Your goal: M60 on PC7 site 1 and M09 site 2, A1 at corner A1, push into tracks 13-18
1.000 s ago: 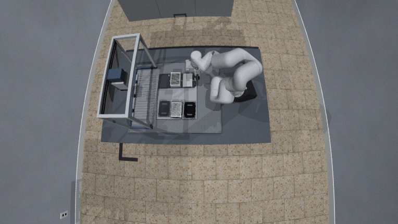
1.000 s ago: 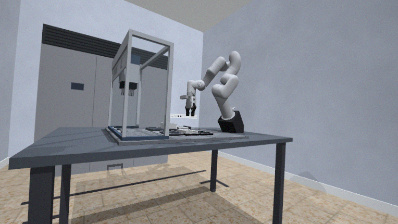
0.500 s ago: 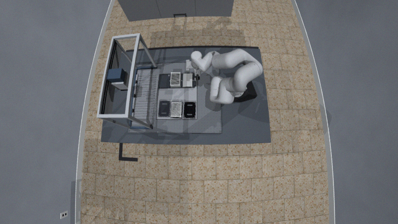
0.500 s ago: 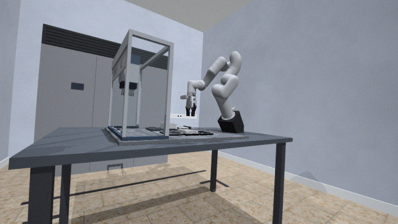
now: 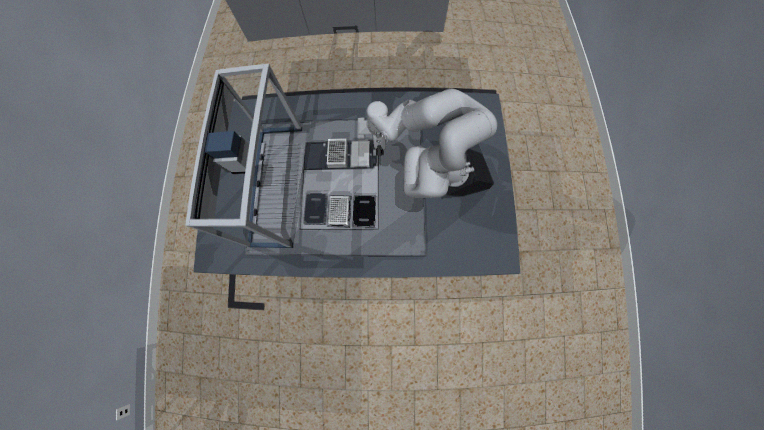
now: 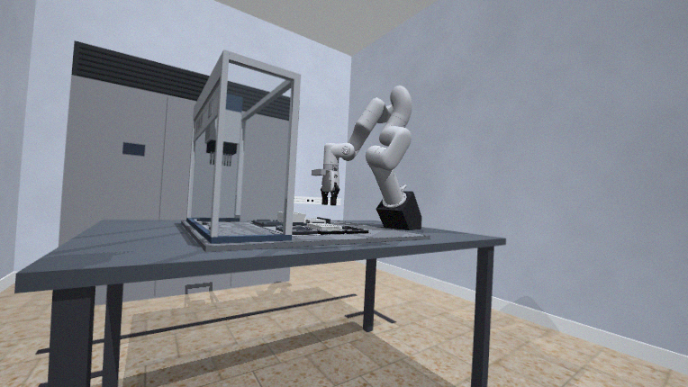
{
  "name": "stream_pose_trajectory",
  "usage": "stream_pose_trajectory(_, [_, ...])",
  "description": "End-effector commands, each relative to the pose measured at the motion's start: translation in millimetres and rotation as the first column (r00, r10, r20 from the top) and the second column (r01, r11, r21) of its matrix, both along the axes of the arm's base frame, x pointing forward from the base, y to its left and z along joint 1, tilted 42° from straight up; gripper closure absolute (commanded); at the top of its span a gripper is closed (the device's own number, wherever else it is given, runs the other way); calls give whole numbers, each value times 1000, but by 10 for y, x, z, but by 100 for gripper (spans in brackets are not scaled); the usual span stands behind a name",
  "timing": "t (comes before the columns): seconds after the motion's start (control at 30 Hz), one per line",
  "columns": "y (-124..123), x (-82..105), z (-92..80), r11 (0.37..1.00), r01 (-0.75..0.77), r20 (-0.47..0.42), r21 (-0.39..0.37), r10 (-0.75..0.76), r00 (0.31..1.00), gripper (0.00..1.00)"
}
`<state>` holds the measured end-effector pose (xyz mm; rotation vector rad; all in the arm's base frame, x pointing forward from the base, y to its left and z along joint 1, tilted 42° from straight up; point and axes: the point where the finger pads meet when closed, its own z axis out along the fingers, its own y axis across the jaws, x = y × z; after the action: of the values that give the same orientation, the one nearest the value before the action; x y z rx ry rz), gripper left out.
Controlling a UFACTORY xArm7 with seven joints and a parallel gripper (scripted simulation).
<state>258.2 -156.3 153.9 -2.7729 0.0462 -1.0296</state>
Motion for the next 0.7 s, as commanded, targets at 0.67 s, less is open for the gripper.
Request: stream_pose_trajectory(0.67, [39,237,-254,1000,2,2,-2,-2,1000,18])
